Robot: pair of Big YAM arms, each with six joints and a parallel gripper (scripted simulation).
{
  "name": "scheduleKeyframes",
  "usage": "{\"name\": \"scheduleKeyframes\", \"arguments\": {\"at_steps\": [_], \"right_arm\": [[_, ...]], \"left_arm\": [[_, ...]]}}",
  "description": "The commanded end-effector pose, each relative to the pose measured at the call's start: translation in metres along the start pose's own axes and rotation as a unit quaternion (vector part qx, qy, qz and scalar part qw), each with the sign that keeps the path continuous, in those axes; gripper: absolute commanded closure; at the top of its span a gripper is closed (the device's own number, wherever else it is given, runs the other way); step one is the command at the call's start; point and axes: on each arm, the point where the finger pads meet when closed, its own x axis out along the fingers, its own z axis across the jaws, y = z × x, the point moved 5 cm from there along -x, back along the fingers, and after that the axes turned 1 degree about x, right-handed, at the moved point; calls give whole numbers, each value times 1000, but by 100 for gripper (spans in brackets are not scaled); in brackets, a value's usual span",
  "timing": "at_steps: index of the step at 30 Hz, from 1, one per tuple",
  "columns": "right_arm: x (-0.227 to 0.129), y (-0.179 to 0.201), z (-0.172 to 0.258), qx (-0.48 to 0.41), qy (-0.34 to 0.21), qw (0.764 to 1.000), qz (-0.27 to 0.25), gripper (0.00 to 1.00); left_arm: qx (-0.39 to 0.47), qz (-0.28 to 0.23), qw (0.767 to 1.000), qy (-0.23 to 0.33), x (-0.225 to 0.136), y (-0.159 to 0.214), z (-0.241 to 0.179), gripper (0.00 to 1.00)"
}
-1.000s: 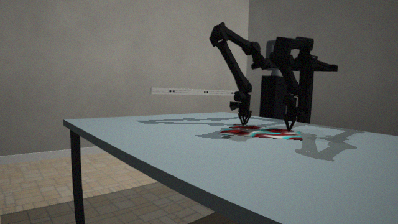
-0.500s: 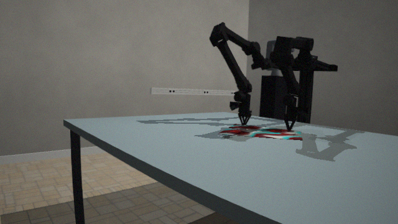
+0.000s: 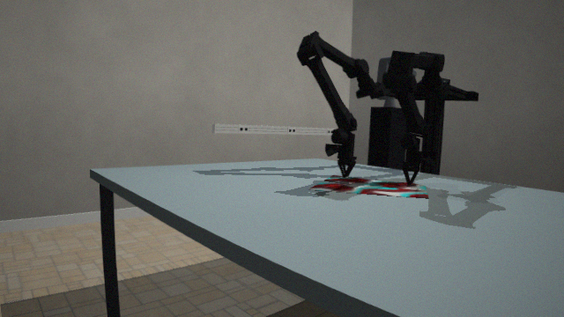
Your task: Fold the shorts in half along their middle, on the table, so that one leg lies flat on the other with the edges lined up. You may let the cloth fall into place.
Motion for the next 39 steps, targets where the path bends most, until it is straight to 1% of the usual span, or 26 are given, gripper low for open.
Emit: {"name": "scheduleKeyframes", "arguments": {"at_steps": [1, 2, 3, 4, 6, 8, 9, 11, 14, 15, 17, 26, 27, 29, 30, 31, 39], "right_arm": [[8, -4, 12, 1, -21, 1000, -5, 64], [8, -4, 12, 1, -21, 1000, -5, 64], [9, -3, 19, -1, -40, 999, -6, 64], [11, -4, 23, 0, -44, 999, -7, 64], [9, 1, 22, -4, -32, 999, -2, 64], [7, 2, 29, -2, -38, 999, -2, 64], [9, 2, 24, -4, -34, 999, -2, 64], [9, 0, 22, -2, -33, 999, -4, 64], [9, 0, 22, -2, -33, 999, -4, 64], [9, 0, 22, -2, -33, 999, -4, 75], [9, 0, 22, -2, -33, 999, -4, 75], [11, -6, 20, 5, -30, 1000, -7, 75], [10, -6, 18, 2, -63, 998, -11, 75], [12, -8, 25, 3, -84, 996, -11, 75], [12, -7, 24, 4, -87, 996, -11, 75], [12, -6, 20, 6, -59, 998, -7, 75], [13, -7, 22, 6, -63, 998, -8, 75]], "left_arm": [[4, 0, 1000, 24, 4, 1, -6, 64], [4, 0, 1000, 24, 4, 1, -6, 64], [5, 2, 999, 42, 4, 3, -9, 64], [4, 0, 1000, 27, 5, 2, -8, 64], [3, 1, 999, 36, 5, 3, -20, 64], [1, 2, 999, 44, 5, 4, -25, 64], [1, 2, 999, 44, 5, 4, -25, 64], [3, 0, 1000, 27, 6, 3, -19, 64], [4, 0, 1000, 25, 6, 3, -19, 64], [2, 1, 999, 37, 6, 3, -23, 75], [1, 2, 999, 44, 5, 4, -26, 75], [1, 4, 999, 44, 6, 4, -26, 75], [8, 5, 998, 67, 7, 6, -16, 75], [8, 5, 996, 86, 8, 7, -17, 75], [8, 4, 997, 70, 8, 6, -14, 75], [8, 3, 998, 55, 7, 6, -12, 85], [-3, 2, 997, 73, 8, 2, -28, 85]]}}
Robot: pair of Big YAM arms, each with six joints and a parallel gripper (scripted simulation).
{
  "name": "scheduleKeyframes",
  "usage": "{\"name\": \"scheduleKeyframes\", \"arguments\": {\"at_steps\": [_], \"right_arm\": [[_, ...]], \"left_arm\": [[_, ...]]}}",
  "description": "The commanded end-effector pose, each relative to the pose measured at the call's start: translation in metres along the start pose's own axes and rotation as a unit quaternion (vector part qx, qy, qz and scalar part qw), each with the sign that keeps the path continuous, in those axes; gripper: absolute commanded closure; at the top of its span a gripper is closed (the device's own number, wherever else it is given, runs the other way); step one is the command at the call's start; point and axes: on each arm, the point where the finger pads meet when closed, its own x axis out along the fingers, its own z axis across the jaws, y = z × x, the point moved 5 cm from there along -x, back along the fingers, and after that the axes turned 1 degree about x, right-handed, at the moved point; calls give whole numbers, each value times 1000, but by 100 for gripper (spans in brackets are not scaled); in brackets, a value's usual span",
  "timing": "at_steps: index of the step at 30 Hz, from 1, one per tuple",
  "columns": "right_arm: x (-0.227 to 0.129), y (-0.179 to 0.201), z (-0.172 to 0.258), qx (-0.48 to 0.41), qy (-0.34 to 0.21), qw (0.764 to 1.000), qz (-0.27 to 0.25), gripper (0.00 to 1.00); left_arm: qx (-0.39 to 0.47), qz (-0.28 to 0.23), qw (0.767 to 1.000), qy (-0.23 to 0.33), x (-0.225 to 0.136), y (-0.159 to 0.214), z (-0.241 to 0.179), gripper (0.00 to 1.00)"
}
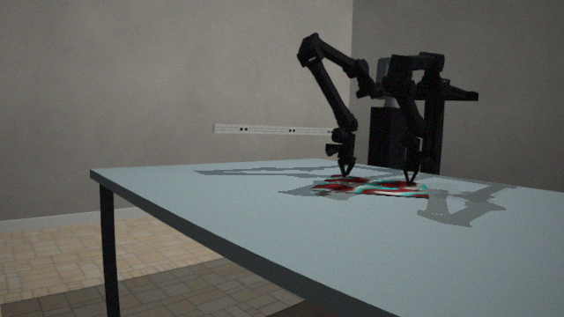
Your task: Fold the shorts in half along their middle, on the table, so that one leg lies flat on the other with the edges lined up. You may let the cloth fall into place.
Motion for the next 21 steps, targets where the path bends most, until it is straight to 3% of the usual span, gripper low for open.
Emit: {"name": "scheduleKeyframes", "arguments": {"at_steps": [1, 3, 4, 19, 20, 21], "right_arm": [[14, -7, 16, 7, -27, 1000, -7, 75], [14, -7, 16, 7, -27, 1000, -7, 75], [14, -7, 16, 9, -27, 1000, -7, 85], [9, -4, 5, 16, -32, 999, -8, 85], [15, -3, 22, 14, -32, 999, -5, 85], [14, 0, 23, 10, -29, 1000, -2, 85]], "left_arm": [[-3, 2, 999, 37, 9, 2, -24, 85], [-3, 2, 999, 37, 9, 2, -25, 85], [-3, 2, 999, 37, 9, 2, -25, 85], [-5, 0, 999, 37, 13, 1, -33, 85], [-5, 0, 999, 38, 13, 1, -33, 85], [-5, 0, 999, 38, 13, 1, -33, 96]]}}
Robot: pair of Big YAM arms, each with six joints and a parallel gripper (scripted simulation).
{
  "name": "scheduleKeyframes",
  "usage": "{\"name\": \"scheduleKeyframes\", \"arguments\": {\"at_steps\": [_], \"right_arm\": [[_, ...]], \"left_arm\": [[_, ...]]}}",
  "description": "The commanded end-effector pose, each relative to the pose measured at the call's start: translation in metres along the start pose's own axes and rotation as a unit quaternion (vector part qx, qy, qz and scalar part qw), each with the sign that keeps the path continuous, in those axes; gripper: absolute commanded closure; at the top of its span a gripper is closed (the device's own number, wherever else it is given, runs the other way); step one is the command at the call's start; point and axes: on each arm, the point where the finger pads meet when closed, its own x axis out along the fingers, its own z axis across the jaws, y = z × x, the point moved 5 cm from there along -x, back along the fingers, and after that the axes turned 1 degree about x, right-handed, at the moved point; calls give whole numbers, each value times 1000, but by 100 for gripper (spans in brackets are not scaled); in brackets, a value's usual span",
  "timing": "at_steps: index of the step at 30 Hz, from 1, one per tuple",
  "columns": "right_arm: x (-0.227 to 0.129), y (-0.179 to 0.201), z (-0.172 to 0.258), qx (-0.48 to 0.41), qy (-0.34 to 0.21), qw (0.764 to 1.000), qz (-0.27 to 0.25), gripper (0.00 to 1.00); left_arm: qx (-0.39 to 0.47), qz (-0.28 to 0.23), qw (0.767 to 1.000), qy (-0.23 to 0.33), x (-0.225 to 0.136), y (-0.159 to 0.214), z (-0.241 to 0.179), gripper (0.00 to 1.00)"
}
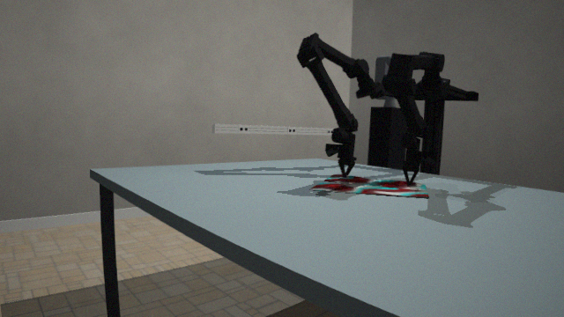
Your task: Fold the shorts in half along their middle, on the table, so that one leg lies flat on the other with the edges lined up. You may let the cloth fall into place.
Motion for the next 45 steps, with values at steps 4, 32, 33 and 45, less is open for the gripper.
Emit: {"name": "scheduleKeyframes", "arguments": {"at_steps": [4, 32, 33, 45], "right_arm": [[13, -1, 22, 10, -29, 1000, -6, 85], [11, -2, 46, 6, -29, 1000, -5, 96], [15, -5, 26, 11, -20, 1000, -7, 96], [17, -7, 26, 14, -24, 1000, -9, 100]], "left_arm": [[-7, -1, 999, 43, 13, 1, -32, 96], [-6, -2, 999, 38, 17, 0, -32, 100], [-6, -2, 999, 38, 17, 0, -32, 100], [-11, -4, 999, 37, 7, -2, -41, 100]]}}
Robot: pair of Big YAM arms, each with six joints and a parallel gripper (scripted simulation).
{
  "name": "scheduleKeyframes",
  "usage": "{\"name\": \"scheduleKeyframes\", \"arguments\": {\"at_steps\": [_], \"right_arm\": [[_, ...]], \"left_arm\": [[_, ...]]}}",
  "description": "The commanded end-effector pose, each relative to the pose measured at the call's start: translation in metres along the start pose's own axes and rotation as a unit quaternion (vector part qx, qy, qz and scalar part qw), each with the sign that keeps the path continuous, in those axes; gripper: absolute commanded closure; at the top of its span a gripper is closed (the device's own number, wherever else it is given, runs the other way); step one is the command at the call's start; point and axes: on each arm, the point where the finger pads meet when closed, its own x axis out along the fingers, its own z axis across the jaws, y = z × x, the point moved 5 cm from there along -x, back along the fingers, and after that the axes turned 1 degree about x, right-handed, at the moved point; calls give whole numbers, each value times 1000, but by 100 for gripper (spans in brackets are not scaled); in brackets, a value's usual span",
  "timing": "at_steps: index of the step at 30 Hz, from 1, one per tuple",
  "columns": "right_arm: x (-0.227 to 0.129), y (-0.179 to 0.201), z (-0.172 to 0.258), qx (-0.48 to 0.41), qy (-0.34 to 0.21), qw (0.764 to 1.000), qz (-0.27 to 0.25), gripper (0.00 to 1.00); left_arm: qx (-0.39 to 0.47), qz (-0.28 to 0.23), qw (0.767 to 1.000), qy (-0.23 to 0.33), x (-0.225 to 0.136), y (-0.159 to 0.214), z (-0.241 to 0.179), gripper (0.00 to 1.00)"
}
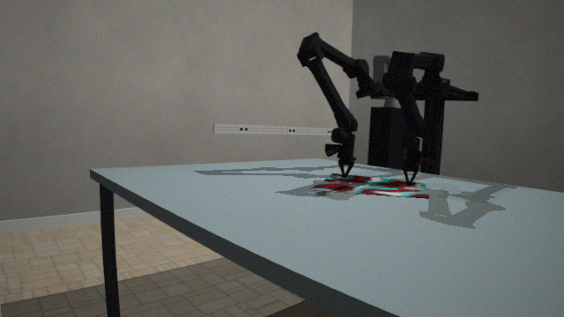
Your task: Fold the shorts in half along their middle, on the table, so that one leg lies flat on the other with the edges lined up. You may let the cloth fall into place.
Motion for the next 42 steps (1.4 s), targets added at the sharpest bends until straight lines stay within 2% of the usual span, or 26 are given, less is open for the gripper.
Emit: {"name": "scheduleKeyframes", "arguments": {"at_steps": [1, 6, 7, 8, 14, 21, 34, 35, 42], "right_arm": [[16, -7, 20, 14, -26, 1000, -9, 100], [16, -7, 20, 14, -26, 1000, -9, 100], [10, 5, 16, 2, -13, 1000, 1, 100], [3, -1, 35, 6, -29, 1000, -4, 100], [-7, -1, 51, 6, -32, 999, -4, 100], [-23, 2, 39, 2, -12, 1000, 0, 100], [-37, -4, 67, 8, -15, 1000, -5, 100], [-39, -7, 54, 10, -3, 1000, -6, 100], [-34, -4, 40, 8, 11, 1000, -4, 100]], "left_arm": [[-12, -5, 999, 35, 6, -2, -37, 100], [-13, -8, 1000, 12, -20, -6, -32, 100], [-13, -8, 1000, 11, -22, -6, -33, 100], [-13, -8, 1000, 10, -25, -6, -35, 100], [-10, -6, 1000, 7, -38, -5, -44, 100], [-6, -3, 1000, 5, -47, -2, -51, 100], [-3, -5, 1000, -3, -50, -4, -43, 100], [-4, -5, 1000, -7, -51, -4, -41, 100], [-8, -11, 1000, -19, -51, -10, -29, 100]]}}
